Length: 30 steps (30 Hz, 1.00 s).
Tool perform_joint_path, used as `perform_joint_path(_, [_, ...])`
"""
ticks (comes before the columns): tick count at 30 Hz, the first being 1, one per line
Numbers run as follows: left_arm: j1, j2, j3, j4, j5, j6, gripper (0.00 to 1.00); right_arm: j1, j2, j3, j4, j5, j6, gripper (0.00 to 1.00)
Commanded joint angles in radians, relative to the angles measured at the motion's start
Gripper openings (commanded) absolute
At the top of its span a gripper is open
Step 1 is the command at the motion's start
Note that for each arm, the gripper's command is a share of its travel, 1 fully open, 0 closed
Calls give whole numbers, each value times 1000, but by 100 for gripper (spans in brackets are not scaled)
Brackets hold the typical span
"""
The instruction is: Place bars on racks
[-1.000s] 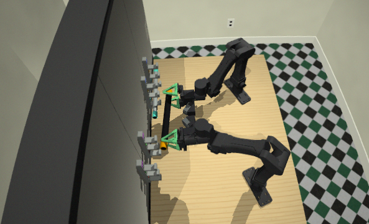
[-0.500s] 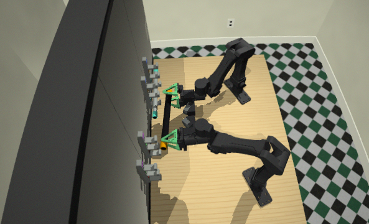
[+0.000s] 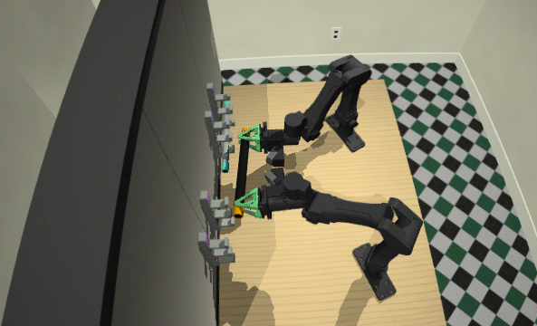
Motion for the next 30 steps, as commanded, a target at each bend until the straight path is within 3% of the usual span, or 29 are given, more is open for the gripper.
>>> perform_joint_path(1, [-8,-31,23,94,-8,-24,0,-5,-3,-19,-12,-3,-33,0])
perform_joint_path(30, [-11,-21,-18,144,-12,-26,0,-5,-4,-20,-12,-3,-34,0])
